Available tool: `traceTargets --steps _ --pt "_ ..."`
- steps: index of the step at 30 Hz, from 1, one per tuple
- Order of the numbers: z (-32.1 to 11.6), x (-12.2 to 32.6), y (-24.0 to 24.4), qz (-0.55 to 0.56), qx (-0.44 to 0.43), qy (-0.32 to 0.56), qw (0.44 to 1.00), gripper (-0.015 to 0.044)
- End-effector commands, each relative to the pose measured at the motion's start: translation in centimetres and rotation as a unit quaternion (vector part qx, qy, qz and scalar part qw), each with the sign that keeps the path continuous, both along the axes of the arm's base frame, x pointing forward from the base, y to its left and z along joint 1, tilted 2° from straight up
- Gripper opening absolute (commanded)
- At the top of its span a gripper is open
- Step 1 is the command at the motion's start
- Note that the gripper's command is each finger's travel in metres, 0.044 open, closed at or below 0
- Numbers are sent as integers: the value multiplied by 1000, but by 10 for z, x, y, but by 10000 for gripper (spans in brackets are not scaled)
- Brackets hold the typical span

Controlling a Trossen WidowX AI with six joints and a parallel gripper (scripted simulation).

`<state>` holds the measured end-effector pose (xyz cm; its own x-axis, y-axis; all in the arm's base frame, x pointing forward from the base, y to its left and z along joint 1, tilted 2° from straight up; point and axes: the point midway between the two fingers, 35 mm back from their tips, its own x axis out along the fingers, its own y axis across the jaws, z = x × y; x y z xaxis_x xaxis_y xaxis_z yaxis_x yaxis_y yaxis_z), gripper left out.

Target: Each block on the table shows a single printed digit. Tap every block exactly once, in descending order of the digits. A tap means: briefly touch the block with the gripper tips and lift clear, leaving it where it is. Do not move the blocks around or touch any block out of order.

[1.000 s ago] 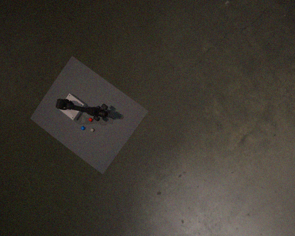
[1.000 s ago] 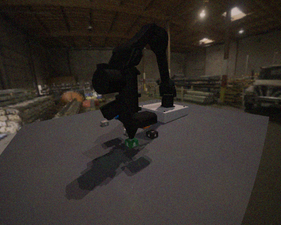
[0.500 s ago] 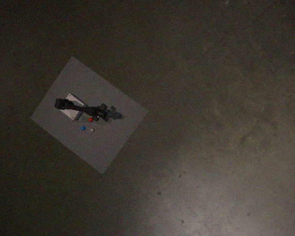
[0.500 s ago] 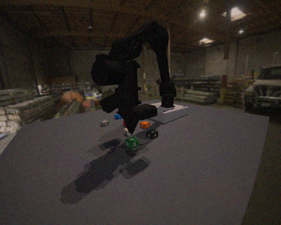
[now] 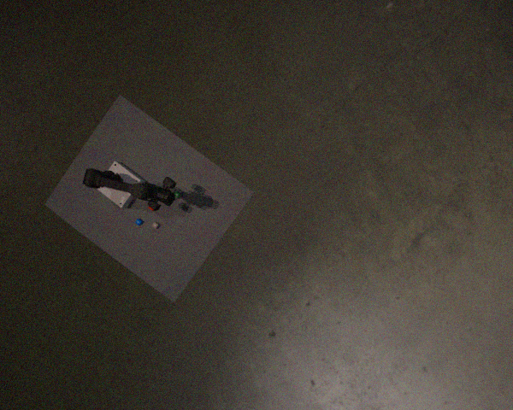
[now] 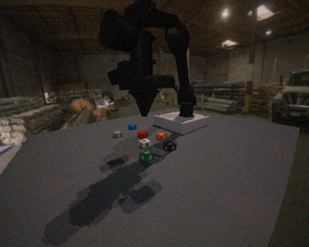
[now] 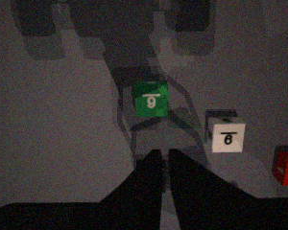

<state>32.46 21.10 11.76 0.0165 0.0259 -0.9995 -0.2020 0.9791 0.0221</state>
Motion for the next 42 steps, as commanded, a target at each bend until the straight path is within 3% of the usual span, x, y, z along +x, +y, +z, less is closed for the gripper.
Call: traceTargets --steps 1,9,16,24,42 --pt "-3 -8 0 -1 -4 9 1000 20" --pt "-4 -88 -4 -1 -4 12 1000 20" --pt "-10 -89 -5 0 -5 13 1000 20" --pt "-84 -90 -3 -1 -4 12 1000 20" --pt "-107 -90 -3 -1 -4 12 1000 20"
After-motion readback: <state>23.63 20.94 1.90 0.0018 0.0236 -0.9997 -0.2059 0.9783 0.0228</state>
